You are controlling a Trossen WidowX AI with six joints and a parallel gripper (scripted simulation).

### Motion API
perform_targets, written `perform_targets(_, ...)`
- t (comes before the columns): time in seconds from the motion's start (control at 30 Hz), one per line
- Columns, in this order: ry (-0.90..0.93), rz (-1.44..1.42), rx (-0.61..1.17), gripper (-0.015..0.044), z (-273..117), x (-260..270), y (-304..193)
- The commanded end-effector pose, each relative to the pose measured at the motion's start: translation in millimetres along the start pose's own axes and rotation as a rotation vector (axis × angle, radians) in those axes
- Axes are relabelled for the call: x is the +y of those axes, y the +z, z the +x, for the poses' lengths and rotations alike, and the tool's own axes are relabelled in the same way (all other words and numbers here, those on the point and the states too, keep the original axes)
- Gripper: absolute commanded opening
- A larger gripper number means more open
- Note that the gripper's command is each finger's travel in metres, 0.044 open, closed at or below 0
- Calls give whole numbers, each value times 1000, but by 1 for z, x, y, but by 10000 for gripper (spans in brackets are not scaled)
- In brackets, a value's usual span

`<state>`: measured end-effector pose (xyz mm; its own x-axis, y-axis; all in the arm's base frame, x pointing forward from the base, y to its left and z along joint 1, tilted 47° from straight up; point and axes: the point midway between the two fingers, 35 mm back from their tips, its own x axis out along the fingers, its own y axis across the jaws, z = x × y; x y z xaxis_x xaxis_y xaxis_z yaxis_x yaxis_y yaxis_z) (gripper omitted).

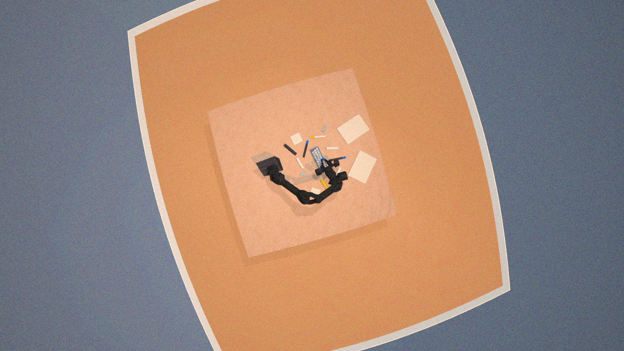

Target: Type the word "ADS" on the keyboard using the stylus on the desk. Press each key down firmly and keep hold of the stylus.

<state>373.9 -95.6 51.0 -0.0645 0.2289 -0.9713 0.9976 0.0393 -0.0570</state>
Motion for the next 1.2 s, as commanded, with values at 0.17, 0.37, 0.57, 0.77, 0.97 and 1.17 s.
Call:
perform_targets(0.17, 3, -1, 1, 81, -15, -1, -25)
perform_targets(0.37, 2, -12, -3, 65, -12, -1, -24)
perform_targets(0.57, 2, -5, -1, 0, -16, -11, -24)
perform_targets(0.77, 3, 0, 0, 0, -19, -20, -24)
perform_targets(0.97, 2, 0, -1, 0, -10, -20, -8)
perform_targets(1.17, 2, 0, -1, 0, -9, -20, -7)
